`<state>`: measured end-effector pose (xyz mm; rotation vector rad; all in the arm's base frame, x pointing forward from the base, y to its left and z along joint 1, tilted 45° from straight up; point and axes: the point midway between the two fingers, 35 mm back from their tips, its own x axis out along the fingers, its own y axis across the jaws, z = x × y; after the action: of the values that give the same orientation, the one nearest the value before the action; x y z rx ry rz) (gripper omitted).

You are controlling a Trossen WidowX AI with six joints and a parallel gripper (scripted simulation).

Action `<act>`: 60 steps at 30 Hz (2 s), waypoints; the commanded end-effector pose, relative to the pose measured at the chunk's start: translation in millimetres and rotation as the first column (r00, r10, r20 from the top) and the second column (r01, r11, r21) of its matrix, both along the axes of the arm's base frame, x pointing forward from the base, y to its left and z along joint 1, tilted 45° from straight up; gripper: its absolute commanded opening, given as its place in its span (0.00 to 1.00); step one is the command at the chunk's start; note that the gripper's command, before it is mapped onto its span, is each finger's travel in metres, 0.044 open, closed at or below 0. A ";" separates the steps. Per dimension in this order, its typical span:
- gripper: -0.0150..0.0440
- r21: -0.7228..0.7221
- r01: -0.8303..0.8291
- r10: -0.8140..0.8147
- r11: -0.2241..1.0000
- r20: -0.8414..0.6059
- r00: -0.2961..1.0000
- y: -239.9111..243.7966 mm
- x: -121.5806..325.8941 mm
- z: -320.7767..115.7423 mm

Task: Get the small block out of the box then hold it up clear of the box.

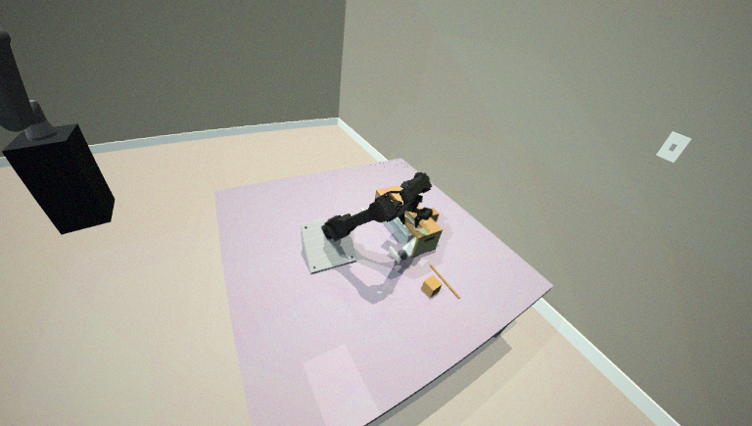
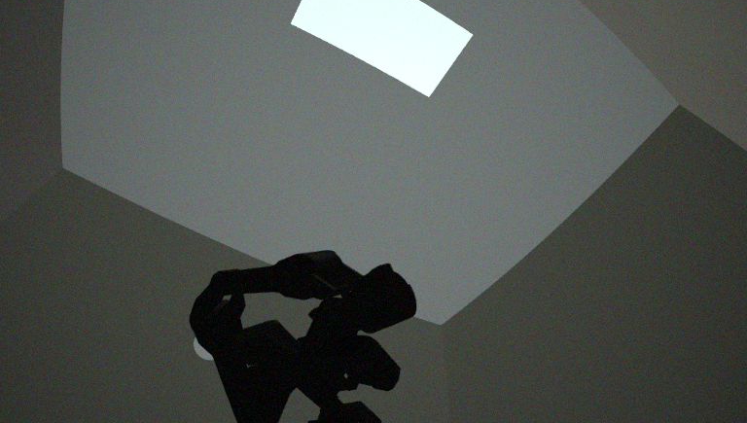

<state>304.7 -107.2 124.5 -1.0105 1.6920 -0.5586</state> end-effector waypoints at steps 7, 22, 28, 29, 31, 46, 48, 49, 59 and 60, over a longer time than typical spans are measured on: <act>0.74 0.414 0.513 -0.556 0.752 0.817 0.154 -7.8 -18.9 12.4; 0.74 0.814 0.366 -0.475 0.451 0.566 -0.673 -12.4 -26.6 23.9; 0.74 0.915 0.205 -0.337 0.348 0.327 -0.883 -13.8 -29.1 28.2; 0.74 0.927 0.174 -0.309 0.333 0.282 -0.908 -14.1 -29.5 29.0; 0.74 0.947 0.102 -0.250 0.303 0.182 -0.951 -14.7 -30.6 31.0; 0.74 0.898 -0.388 0.238 0.209 -0.431 -0.870 -17.4 -35.8 40.7; 0.74 0.897 -0.389 0.238 0.209 -0.432 -0.870 -17.4 -35.8 40.8; 0.74 0.897 -0.389 0.238 0.209 -0.432 -0.870 -17.4 -35.8 40.8; 0.74 0.897 -0.389 0.238 0.209 -0.432 -0.870 -17.4 -35.8 40.8; 0.74 0.897 -0.389 0.238 0.209 -0.432 -0.870 -17.4 -35.8 40.8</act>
<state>271.3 -123.6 165.1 -2.8729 1.0001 2.2405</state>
